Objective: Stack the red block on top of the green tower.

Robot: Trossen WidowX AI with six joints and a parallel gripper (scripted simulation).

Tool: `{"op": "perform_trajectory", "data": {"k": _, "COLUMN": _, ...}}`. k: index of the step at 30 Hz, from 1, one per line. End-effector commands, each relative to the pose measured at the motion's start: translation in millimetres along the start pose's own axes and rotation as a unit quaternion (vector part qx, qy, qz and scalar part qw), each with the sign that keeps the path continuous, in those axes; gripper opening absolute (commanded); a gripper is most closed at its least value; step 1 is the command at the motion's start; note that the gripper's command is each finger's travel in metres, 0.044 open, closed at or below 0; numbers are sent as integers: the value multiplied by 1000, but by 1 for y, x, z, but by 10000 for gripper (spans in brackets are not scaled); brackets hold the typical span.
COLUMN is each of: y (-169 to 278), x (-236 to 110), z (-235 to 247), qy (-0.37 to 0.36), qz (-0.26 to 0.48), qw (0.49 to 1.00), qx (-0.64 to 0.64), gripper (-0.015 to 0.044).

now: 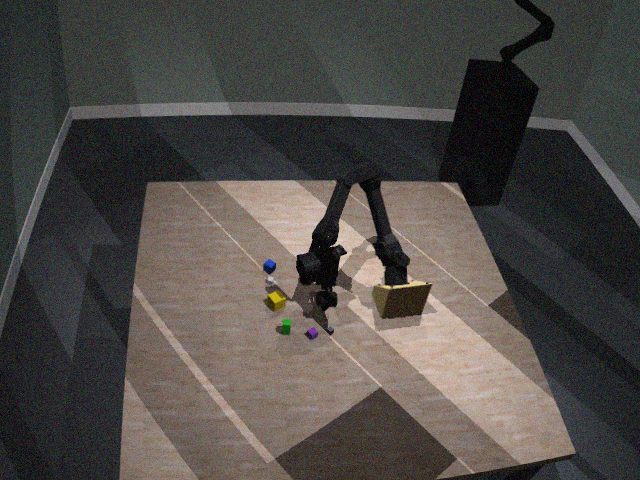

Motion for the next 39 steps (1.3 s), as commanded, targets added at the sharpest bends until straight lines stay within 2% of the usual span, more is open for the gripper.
{"op": "perform_trajectory", "data": {"k": 1, "y": 0, "x": 1, "z": 0, "qy": 2, "qz": 0, "qw": 1000, "qx": -3, "gripper": 440}}
{"op": "perform_trajectory", "data": {"k": 8, "y": 0, "x": 1, "z": 0, "qy": 0, "qz": 0, "qw": 1000, "qx": 0, "gripper": 440}}
{"op": "perform_trajectory", "data": {"k": 21, "y": 0, "x": 1, "z": 0, "qy": 0, "qz": 0, "qw": 1000, "qx": 0, "gripper": 99}}
{"op": "perform_trajectory", "data": {"k": 29, "y": 0, "x": 1, "z": 0, "qy": 0, "qz": 0, "qw": 1000, "qx": 0, "gripper": 45}}
{"op": "perform_trajectory", "data": {"k": 31, "y": 0, "x": -2, "z": 0, "qy": 0, "qz": 0, "qw": 1000, "qx": 0, "gripper": 0}}
{"op": "perform_trajectory", "data": {"k": 39, "y": 0, "x": -35, "z": 0, "qy": 0, "qz": 0, "qw": 1000, "qx": -3, "gripper": 0}}
Point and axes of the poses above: the point midway between the two fingers, 35 mm back from their tips, its own x axis out along the fingers, its own z axis across the jaws, y = z × x, the point moved 10 cm from there along -x, back along the fingers, and after that the axes turned 15 degrees about -x, right-handed, at the moved point
